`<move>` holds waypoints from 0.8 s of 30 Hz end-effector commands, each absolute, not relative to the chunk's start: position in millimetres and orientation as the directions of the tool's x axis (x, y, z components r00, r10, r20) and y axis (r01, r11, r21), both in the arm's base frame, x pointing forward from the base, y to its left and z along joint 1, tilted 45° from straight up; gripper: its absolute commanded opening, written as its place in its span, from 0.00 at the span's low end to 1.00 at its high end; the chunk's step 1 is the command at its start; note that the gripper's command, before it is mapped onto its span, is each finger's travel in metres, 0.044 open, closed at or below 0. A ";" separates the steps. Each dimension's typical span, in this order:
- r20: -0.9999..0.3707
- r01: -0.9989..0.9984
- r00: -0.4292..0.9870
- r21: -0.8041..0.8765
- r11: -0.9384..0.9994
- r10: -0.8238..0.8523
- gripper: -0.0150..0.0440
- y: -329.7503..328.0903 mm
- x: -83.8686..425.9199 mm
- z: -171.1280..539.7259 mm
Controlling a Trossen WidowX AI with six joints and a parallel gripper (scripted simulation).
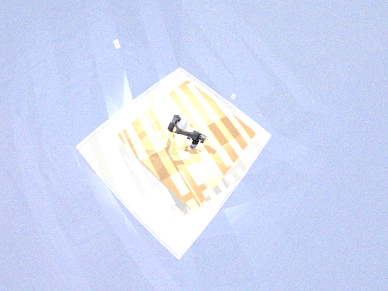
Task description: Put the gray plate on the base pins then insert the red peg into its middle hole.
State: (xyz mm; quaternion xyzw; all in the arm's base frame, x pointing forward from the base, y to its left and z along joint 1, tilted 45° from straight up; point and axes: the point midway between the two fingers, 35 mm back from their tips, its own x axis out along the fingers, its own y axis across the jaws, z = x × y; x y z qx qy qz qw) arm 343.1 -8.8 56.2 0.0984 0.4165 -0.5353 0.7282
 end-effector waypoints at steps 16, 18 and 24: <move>-0.710 0.859 0.080 -0.307 0.409 -0.700 0.25 -16.3 343.3 48.5; -0.710 0.859 0.080 -0.307 0.409 -0.700 0.25 -16.3 343.3 48.5; -0.710 0.859 0.080 -0.307 0.409 -0.700 0.25 -16.3 343.3 48.5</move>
